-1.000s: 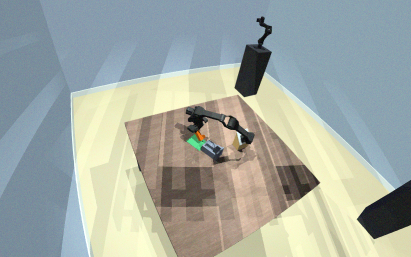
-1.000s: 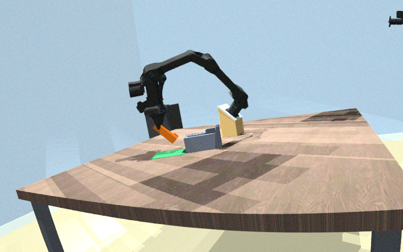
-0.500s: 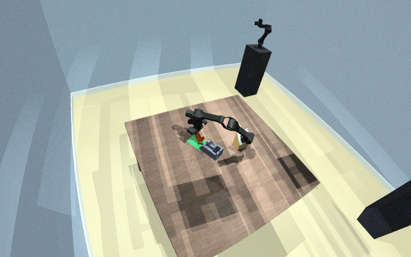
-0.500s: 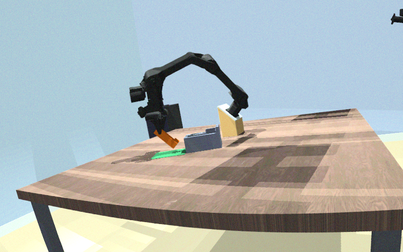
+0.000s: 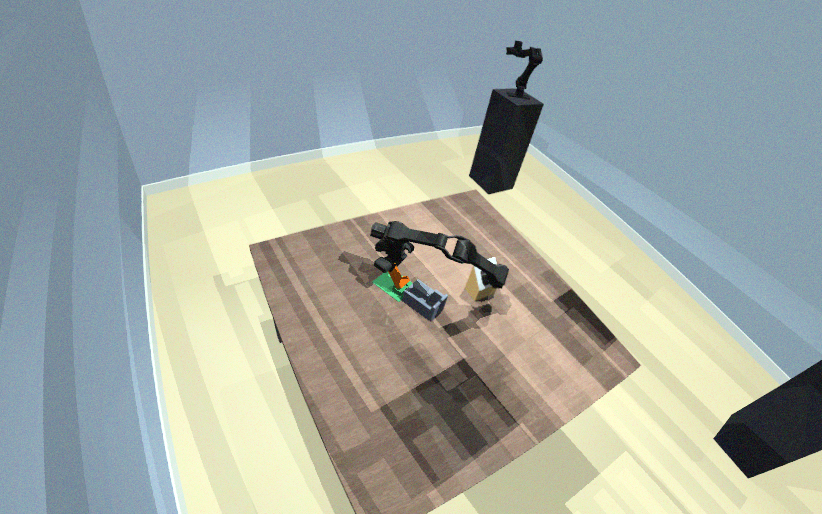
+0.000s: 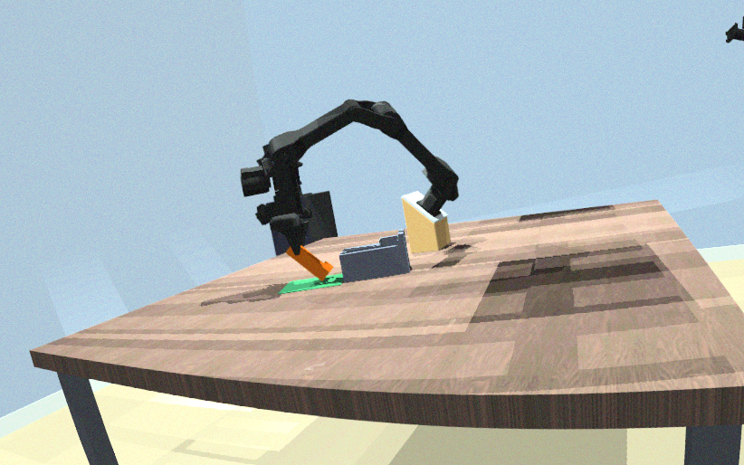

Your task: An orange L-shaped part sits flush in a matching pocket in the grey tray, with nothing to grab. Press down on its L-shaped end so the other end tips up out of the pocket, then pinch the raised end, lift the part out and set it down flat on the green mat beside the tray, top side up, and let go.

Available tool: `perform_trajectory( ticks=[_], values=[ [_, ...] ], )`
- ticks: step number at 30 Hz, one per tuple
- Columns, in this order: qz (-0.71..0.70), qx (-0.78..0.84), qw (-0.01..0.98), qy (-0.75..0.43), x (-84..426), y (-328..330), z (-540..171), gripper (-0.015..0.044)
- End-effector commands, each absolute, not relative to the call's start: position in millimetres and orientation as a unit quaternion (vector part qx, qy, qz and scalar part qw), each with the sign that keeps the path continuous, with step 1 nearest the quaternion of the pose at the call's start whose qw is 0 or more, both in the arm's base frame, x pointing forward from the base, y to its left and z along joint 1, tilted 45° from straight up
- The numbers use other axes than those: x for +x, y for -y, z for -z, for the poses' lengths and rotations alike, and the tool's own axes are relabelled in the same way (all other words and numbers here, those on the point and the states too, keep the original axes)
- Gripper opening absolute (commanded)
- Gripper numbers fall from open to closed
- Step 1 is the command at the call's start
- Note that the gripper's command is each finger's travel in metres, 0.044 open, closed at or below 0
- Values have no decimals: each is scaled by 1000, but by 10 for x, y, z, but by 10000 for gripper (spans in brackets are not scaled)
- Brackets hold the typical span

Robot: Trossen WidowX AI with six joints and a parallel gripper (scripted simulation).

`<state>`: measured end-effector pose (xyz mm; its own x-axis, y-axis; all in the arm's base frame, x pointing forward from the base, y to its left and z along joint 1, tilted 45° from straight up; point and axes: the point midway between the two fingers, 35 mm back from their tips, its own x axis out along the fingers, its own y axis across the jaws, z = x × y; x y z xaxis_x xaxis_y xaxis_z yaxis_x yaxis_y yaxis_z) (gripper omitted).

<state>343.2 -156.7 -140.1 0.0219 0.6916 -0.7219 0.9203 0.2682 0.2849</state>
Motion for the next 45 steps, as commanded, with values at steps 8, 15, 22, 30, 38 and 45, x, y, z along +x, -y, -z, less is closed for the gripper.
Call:
perform_trajectory(
  ticks=[8, 15, 22, 30, 38, 45],
  values=[
    [141, 590, 403, -685, 3429, 1551, 1410, 0],
    [141, 588, 405, -686, 3426, 1559, 1407, 53],
    [141, 588, 405, -686, 3426, 1559, 1407, 236],
    [142, 589, 404, -685, 3431, 2022, 949, 400],
    [145, 593, 411, -677, 3430, 2167, 803, 400],
    [145, 593, 411, -677, 3430, 2167, 803, 400]
  ],
)
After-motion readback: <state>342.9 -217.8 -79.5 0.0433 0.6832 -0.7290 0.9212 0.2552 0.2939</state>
